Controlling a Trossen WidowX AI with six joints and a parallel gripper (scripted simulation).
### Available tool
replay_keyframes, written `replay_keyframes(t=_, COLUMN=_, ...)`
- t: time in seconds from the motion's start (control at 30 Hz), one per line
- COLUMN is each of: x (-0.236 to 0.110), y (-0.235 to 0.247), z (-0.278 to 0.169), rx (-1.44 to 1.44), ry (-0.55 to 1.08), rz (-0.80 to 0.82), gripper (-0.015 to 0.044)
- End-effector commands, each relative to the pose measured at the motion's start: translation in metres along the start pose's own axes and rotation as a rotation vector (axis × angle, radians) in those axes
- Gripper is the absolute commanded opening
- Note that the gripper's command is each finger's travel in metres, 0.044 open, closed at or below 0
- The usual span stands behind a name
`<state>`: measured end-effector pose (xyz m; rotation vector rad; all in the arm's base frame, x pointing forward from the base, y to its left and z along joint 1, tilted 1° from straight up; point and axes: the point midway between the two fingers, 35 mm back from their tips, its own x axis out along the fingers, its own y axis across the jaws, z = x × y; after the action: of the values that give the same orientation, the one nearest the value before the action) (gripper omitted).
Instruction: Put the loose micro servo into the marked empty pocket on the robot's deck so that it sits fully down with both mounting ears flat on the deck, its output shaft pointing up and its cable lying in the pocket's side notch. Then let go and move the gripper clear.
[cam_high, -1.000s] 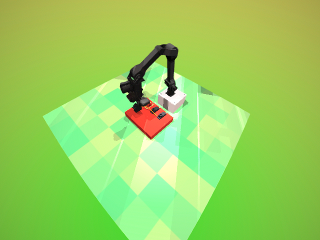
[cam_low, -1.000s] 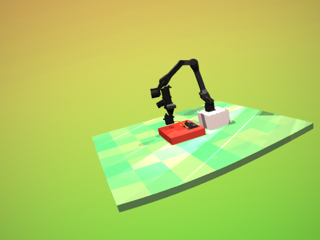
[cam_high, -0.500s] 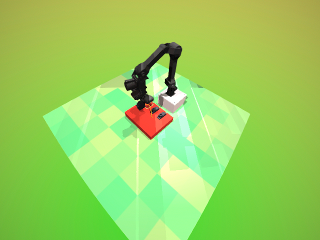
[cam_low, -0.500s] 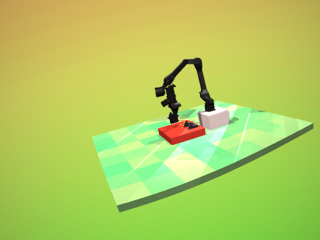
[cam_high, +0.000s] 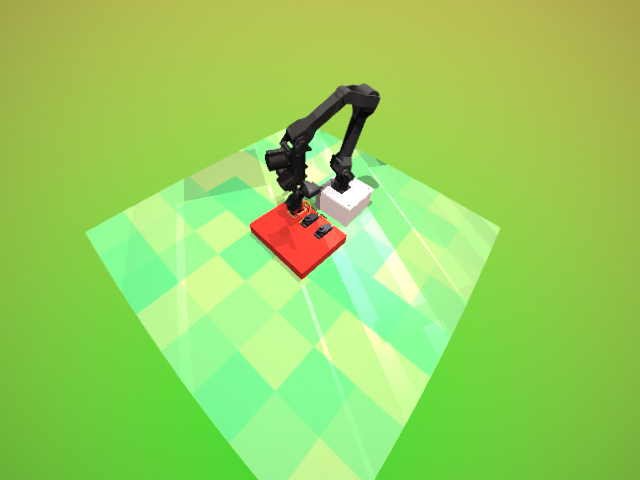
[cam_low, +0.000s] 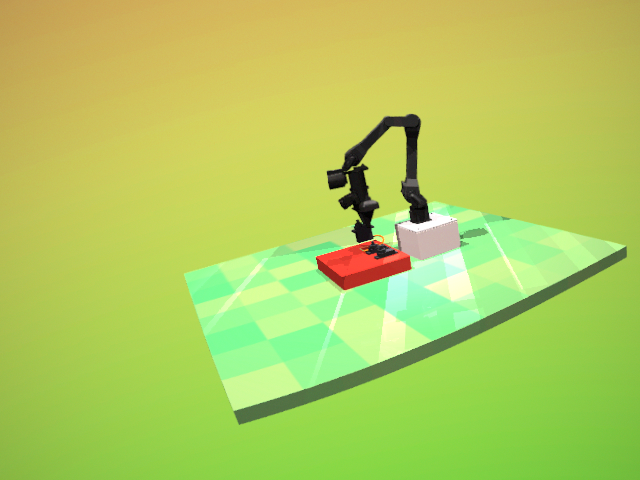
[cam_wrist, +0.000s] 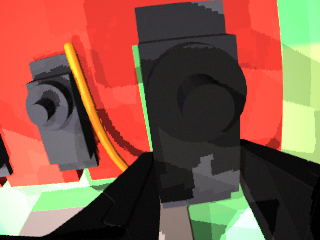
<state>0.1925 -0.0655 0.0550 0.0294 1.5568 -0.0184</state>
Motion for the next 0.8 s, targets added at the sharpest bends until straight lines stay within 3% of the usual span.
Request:
replay_keyframes(t=0.0, x=0.0, y=-0.001, z=-0.013, rx=-0.029, ry=-0.001, rz=-0.005, gripper=0.0)
replay_keyframes(t=0.77, x=0.02, y=-0.001, z=-0.013, rx=-0.029, ry=-0.001, rz=-0.005, gripper=0.0)
